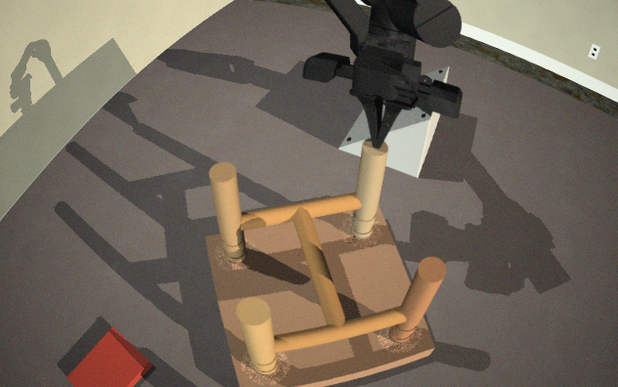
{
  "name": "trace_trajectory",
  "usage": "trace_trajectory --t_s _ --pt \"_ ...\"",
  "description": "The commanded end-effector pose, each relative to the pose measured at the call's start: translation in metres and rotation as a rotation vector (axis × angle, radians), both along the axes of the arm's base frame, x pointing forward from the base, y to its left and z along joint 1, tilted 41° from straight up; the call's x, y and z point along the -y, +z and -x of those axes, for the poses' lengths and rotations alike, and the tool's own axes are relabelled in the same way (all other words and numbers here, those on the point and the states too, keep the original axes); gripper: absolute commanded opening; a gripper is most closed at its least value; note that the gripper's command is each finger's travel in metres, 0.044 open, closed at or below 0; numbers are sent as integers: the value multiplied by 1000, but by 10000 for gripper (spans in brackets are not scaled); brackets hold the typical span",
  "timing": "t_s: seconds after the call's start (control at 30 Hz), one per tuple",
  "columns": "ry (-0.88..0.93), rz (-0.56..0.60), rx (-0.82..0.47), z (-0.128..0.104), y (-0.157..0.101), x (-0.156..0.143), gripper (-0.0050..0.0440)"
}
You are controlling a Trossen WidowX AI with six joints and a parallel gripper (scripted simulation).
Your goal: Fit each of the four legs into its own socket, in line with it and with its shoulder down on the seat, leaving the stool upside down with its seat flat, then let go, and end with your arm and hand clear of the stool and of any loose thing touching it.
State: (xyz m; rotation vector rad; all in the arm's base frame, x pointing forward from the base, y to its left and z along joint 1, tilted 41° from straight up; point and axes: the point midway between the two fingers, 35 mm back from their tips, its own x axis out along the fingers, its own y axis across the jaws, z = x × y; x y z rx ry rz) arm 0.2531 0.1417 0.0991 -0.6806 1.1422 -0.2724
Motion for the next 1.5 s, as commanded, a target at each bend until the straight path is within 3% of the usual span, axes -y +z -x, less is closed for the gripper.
trace_trajectory --t_s 0.0,1.47 --pt "-55 60 -64 2 -21 25 0" --pt "-55 60 -64 2 -24 28 0"
